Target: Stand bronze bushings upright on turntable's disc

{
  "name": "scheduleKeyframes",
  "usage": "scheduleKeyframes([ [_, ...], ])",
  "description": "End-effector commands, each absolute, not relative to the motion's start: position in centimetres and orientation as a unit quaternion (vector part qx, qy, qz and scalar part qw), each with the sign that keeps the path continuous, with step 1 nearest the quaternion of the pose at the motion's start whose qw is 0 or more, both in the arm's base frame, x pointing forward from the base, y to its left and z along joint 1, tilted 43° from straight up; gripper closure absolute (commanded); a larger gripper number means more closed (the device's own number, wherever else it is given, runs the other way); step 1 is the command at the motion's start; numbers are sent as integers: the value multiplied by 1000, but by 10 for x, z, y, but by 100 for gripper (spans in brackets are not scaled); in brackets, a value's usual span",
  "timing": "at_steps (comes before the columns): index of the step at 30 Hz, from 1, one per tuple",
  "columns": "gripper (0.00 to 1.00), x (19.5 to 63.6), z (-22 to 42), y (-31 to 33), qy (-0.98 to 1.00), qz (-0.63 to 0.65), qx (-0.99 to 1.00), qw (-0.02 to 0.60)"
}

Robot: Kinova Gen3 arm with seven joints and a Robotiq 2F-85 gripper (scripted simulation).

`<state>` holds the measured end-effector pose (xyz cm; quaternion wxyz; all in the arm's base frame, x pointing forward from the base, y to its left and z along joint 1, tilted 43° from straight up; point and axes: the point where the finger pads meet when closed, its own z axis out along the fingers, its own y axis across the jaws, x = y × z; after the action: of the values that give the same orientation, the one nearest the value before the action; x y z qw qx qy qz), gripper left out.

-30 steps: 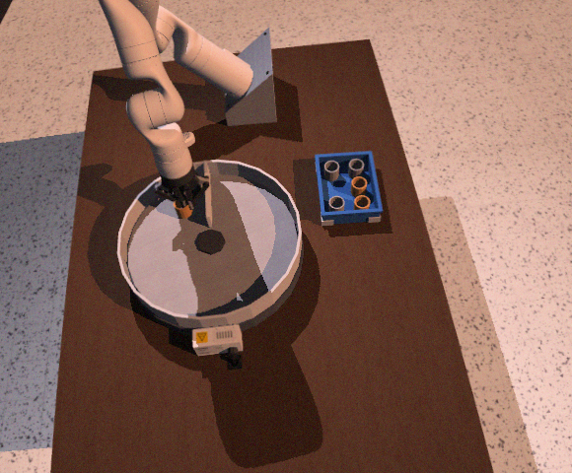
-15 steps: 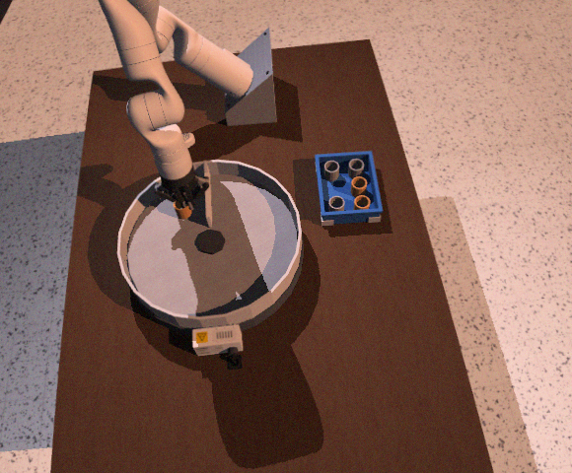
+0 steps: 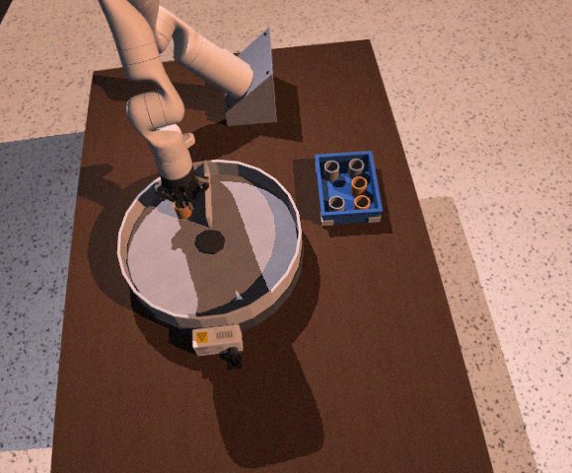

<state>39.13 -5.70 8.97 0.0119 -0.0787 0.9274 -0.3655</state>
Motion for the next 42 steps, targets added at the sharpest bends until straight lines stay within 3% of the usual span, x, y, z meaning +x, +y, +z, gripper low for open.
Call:
scheduleKeyframes([
  [1, 100, 392, 90, -56, 927, -365, -79, 12],
  [42, 100, 392, 85, -60, 927, -365, -79, 12],
])
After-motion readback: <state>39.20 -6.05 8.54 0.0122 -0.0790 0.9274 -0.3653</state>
